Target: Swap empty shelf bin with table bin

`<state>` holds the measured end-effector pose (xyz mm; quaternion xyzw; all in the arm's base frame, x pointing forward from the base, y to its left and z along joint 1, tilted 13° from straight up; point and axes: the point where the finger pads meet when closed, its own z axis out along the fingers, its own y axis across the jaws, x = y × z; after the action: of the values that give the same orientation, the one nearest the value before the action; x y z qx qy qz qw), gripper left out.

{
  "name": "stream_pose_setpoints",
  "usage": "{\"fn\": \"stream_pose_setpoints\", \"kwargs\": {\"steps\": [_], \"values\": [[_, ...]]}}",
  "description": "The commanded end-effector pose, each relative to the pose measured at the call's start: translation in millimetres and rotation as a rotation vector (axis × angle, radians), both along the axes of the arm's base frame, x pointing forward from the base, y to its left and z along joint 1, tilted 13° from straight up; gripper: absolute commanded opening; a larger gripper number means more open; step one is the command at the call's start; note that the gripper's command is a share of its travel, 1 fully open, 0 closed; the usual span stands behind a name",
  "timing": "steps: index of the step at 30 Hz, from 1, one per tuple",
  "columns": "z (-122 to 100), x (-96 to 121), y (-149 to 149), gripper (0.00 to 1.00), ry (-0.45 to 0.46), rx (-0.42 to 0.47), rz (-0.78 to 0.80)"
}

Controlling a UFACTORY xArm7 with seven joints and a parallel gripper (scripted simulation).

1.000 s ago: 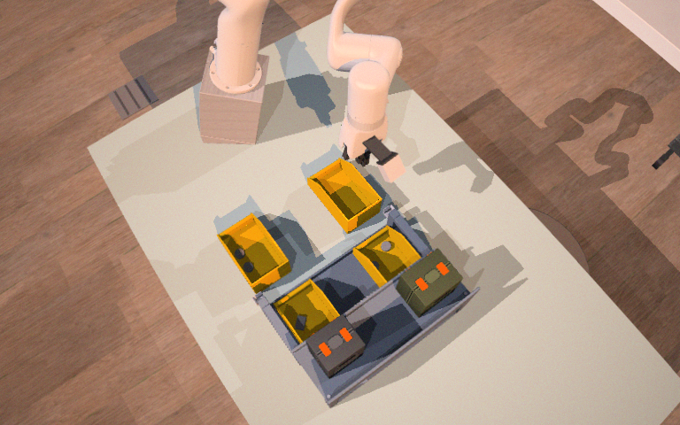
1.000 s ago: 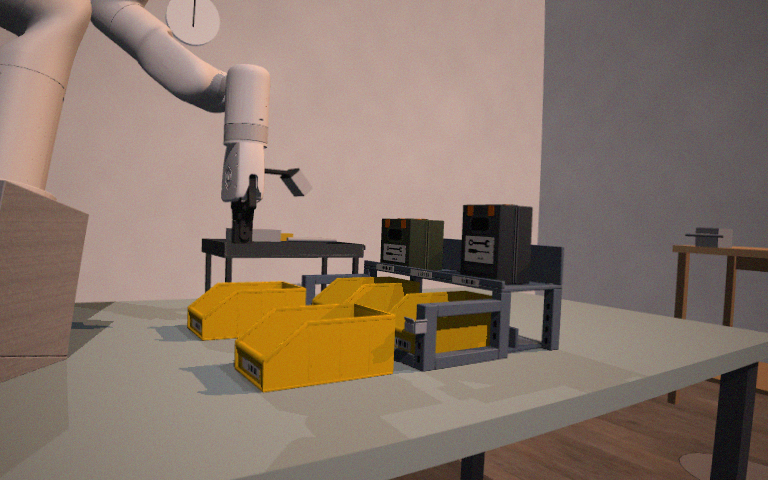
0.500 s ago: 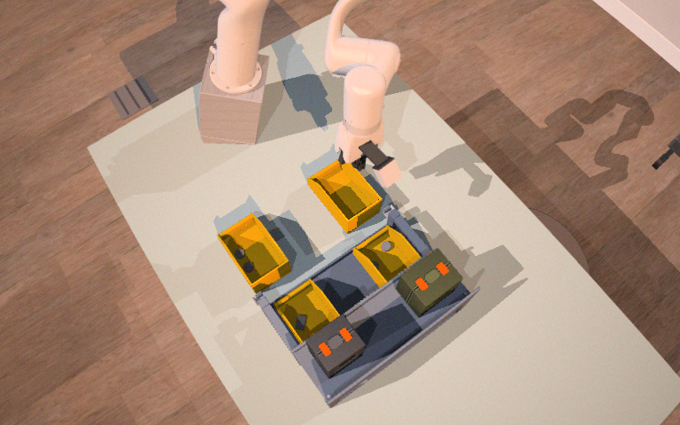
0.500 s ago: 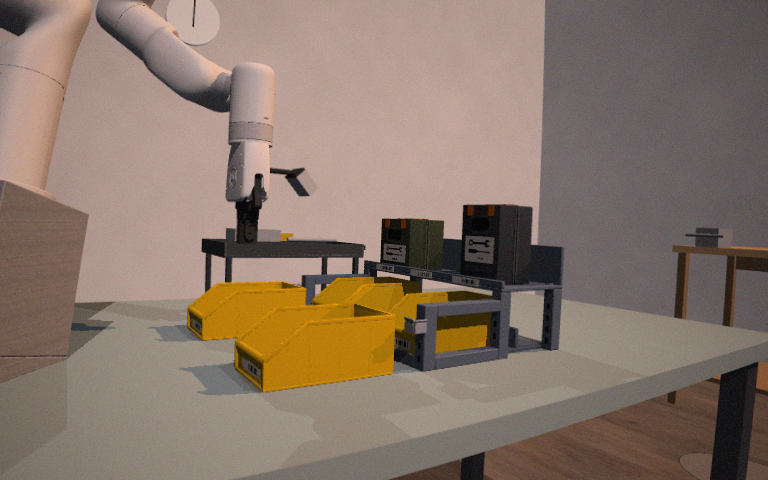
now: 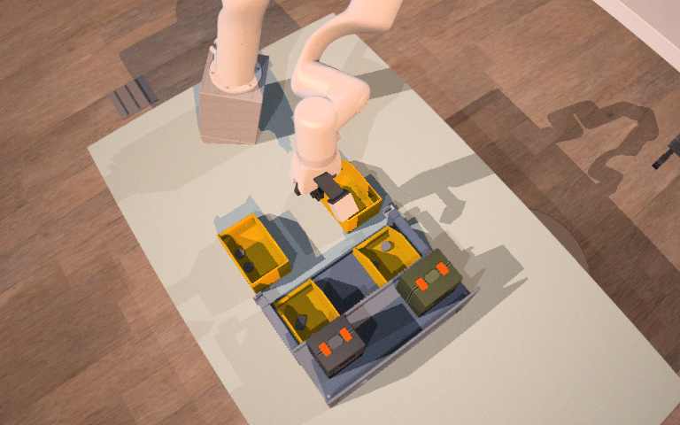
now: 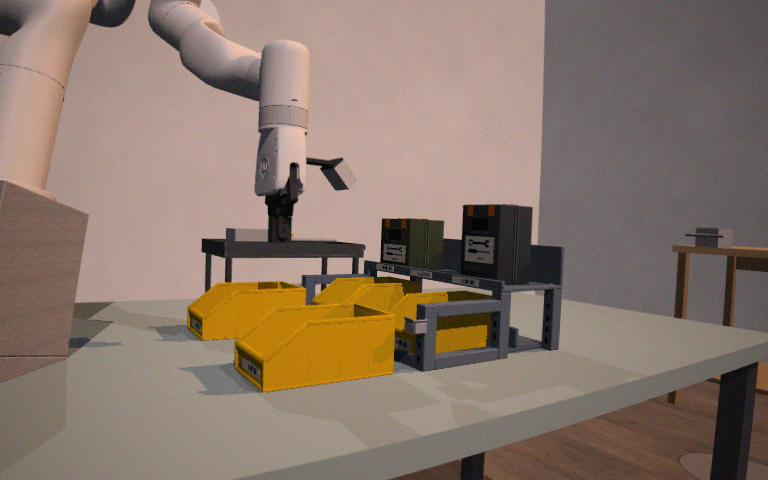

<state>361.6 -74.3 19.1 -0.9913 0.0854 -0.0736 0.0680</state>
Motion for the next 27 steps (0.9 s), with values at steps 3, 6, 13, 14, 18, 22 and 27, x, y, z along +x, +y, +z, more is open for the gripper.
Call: {"fn": "stream_pose_setpoints", "kwargs": {"steps": [3,6,13,14,18,22,27], "values": [[-14,-10,-66,0.00,-0.001,0.019,0.012],[-16,-16,-81,0.00,-0.003,0.021,0.012],[-22,-36,-121,0.00,-0.013,0.028,0.013],[-22,-36,-121,0.00,-0.013,0.028,0.013],[-22,-36,-121,0.00,-0.013,0.028,0.013],[-22,-36,-121,0.26,-0.013,0.028,0.013],[-22,-36,-121,0.26,-0.013,0.028,0.013]]}}
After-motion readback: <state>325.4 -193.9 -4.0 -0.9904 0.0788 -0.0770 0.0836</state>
